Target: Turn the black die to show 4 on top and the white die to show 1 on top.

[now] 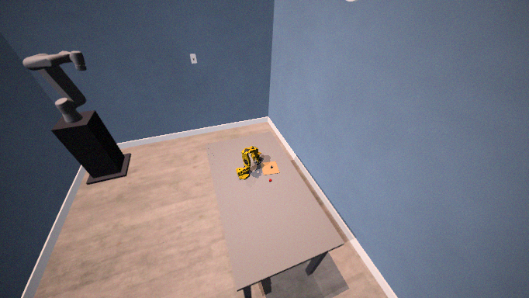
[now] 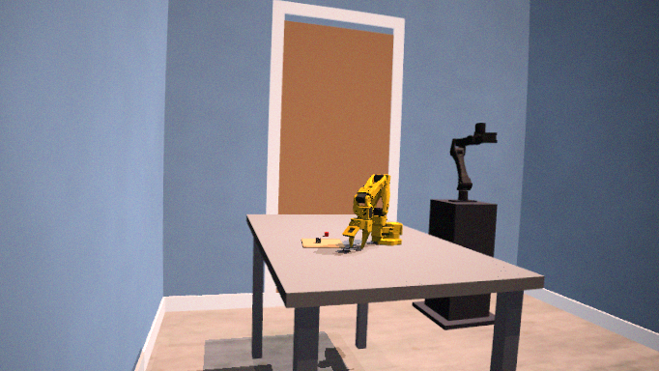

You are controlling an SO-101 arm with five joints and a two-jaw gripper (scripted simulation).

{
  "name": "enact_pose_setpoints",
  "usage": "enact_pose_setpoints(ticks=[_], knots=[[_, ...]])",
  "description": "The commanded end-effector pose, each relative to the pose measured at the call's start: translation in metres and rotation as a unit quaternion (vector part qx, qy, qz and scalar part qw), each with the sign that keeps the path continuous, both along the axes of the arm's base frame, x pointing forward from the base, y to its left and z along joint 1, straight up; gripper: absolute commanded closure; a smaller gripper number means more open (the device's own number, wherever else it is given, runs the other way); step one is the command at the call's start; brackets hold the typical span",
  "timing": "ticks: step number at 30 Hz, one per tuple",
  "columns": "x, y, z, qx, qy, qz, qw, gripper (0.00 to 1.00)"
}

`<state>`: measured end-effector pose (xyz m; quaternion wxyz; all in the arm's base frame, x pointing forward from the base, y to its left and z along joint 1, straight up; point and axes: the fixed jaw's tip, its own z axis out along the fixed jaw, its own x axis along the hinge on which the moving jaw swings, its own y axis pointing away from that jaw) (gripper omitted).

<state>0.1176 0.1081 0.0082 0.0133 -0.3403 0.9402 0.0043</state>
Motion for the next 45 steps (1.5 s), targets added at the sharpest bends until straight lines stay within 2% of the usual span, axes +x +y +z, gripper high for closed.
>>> enact_pose_setpoints(ticks=[1, 14, 18, 23, 25, 33, 37, 45], knots=[[0.003, 0.0, 0.001, 0.005, -0.005, -0.008, 1.0, 0.74], [0.003, 0.001, 0.004, 0.005, -0.005, -0.008, 1.0, 0.73], [0.004, 0.002, 0.013, 0.005, -0.005, -0.008, 1.0, 0.73], [0.004, 0.002, 0.03, 0.005, -0.005, -0.008, 1.0, 0.73], [0.004, 0.002, 0.03, 0.005, -0.005, -0.008, 1.0, 0.73], [0.002, 0.0, 0.056, 0.005, -0.005, -0.008, 1.0, 0.73], [0.001, -0.001, 0.06, 0.005, -0.005, -0.008, 1.0, 0.73], [0.001, -0.001, 0.061, 0.005, -0.005, -0.008, 1.0, 0.73]])
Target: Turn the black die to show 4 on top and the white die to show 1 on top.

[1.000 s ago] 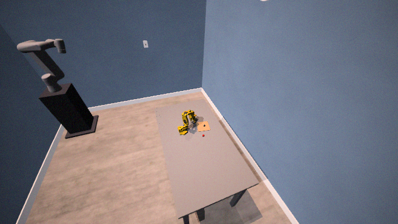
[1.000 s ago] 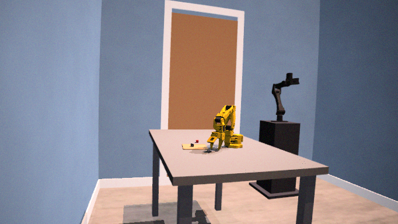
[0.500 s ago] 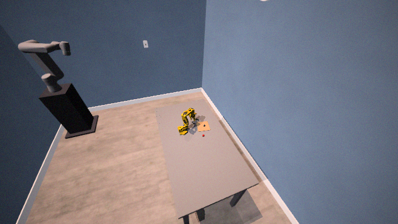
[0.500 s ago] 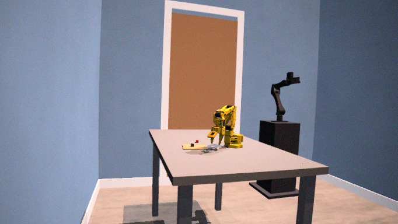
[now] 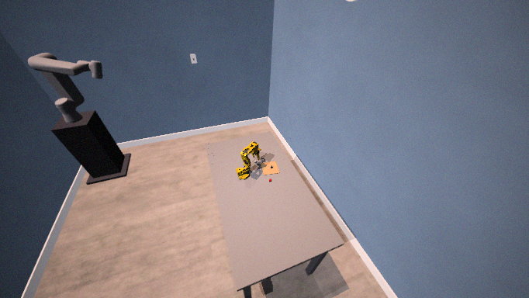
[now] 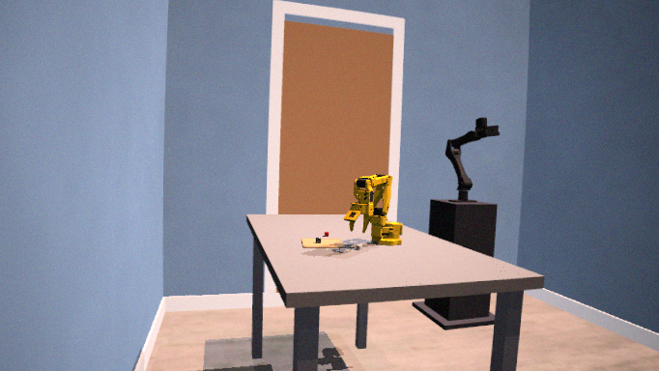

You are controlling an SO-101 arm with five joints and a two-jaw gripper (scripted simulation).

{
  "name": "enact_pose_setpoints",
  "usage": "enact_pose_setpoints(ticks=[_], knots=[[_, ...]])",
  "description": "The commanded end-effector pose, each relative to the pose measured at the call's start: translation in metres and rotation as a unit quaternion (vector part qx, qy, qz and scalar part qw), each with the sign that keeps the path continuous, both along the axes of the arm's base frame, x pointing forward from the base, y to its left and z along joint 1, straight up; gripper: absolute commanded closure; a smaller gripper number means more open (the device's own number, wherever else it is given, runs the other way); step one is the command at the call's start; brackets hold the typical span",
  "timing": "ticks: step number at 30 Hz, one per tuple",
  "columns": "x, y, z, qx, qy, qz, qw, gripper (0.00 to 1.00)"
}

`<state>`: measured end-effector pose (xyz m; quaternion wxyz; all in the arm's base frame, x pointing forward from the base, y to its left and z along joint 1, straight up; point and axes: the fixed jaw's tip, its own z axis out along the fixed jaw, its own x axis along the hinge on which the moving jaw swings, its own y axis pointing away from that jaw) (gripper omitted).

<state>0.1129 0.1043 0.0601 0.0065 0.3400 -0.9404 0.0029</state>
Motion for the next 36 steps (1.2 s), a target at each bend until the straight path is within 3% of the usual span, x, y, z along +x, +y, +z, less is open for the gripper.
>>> enact_pose_setpoints(ticks=[1, 20, 29, 31, 36], knots=[[0.006, 0.003, 0.009, 0.019, -0.022, -0.008, 1.0, 0.73], [0.007, 0.004, 0.013, 0.028, -0.033, -0.008, 0.999, 0.73], [0.012, 0.008, 0.042, 0.098, -0.117, -0.008, 0.988, 0.74], [0.012, 0.008, 0.042, 0.098, -0.117, -0.008, 0.988, 0.74], [0.013, 0.009, 0.063, 0.144, -0.172, -0.008, 0.975, 0.74]])
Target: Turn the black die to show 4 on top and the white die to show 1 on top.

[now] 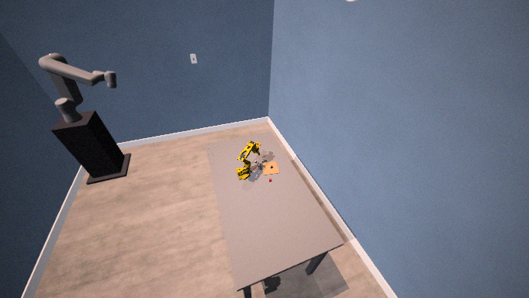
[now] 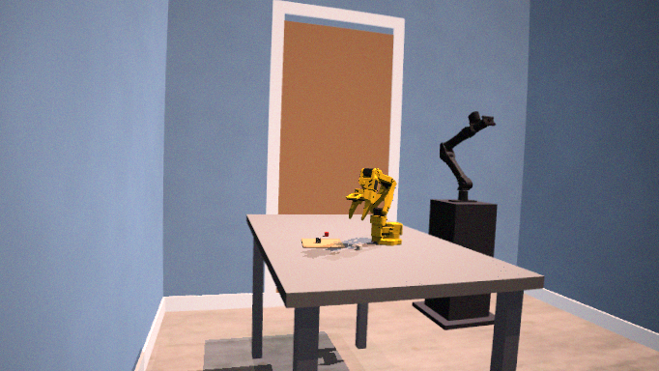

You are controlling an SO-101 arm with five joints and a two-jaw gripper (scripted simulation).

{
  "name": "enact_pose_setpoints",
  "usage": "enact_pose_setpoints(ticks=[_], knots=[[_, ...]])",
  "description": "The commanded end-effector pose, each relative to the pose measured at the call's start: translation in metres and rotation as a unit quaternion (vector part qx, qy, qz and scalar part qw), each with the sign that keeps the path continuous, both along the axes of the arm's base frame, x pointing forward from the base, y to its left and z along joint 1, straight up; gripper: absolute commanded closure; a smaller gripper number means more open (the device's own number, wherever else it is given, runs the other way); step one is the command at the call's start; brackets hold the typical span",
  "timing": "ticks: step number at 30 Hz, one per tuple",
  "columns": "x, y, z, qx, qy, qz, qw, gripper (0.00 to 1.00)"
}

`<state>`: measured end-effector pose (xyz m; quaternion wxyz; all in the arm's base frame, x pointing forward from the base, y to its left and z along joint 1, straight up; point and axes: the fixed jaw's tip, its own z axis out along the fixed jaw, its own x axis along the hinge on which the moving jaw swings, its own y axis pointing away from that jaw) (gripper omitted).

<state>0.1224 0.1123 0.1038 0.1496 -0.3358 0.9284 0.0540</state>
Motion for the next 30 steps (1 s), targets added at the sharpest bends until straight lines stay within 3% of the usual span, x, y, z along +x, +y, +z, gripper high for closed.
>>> enact_pose_setpoints(ticks=[1, 7, 16, 30], knots=[[0.003, 0.001, 0.022, 0.047, -0.053, -0.008, 0.997, 0.74], [0.002, 0.0, 0.033, 0.071, -0.083, -0.008, 0.994, 0.75], [0.002, 0.0, 0.033, 0.071, -0.082, -0.008, 0.994, 0.75], [0.005, 0.012, 0.024, 0.016, -0.006, -0.006, 1.0, 0.75]])
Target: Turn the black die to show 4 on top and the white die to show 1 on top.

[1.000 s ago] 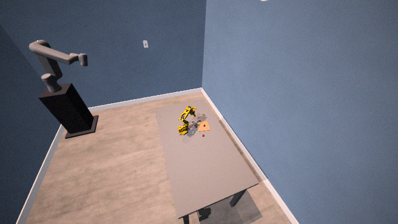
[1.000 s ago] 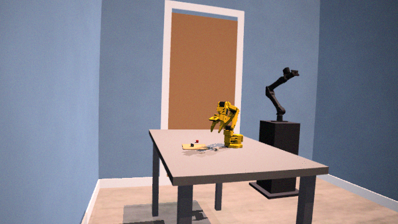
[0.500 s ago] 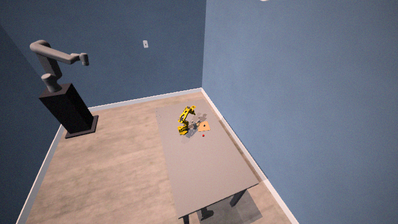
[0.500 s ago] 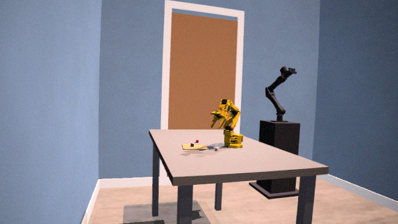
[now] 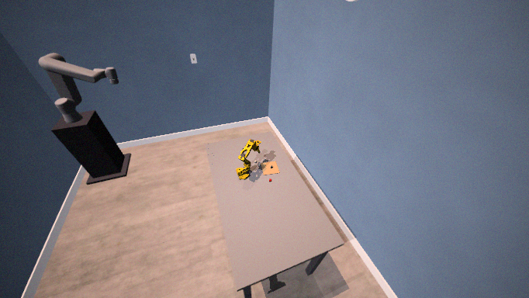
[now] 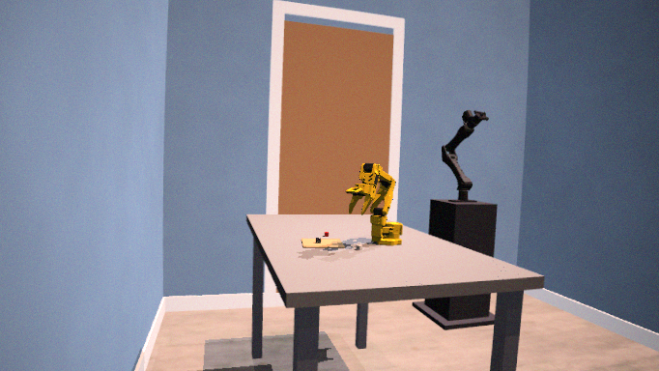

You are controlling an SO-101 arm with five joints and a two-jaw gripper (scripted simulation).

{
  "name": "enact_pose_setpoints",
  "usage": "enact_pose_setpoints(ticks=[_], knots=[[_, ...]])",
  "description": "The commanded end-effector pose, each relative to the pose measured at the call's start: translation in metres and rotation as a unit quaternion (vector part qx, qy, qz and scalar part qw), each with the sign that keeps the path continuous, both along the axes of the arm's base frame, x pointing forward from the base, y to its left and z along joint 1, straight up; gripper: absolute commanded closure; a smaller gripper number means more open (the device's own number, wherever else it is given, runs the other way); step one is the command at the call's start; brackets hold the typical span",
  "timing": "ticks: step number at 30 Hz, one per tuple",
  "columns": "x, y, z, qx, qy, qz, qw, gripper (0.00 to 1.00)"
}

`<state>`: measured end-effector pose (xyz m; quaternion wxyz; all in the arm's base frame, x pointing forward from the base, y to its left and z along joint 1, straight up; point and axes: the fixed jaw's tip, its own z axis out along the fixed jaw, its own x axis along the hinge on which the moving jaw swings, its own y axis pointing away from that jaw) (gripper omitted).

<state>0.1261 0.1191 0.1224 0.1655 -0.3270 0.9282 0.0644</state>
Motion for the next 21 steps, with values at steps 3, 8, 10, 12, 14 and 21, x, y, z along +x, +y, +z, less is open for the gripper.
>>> enact_pose_setpoints(ticks=[3, 8, 10, 12, 14, 21], knots=[[0.002, 0.009, 0.002, -0.019, 0.028, 0.002, 0.999, 0.75], [0.003, 0.013, -0.004, -0.041, 0.055, 0.002, 0.998, 0.75], [0.003, 0.014, -0.005, -0.046, 0.06, 0.002, 0.997, 0.75], [0.003, 0.014, -0.005, -0.047, 0.062, 0.002, 0.997, 0.75], [0.003, 0.014, -0.005, -0.048, 0.063, 0.002, 0.997, 0.75], [0.003, 0.014, -0.008, -0.054, 0.069, 0.002, 0.996, 0.75]])
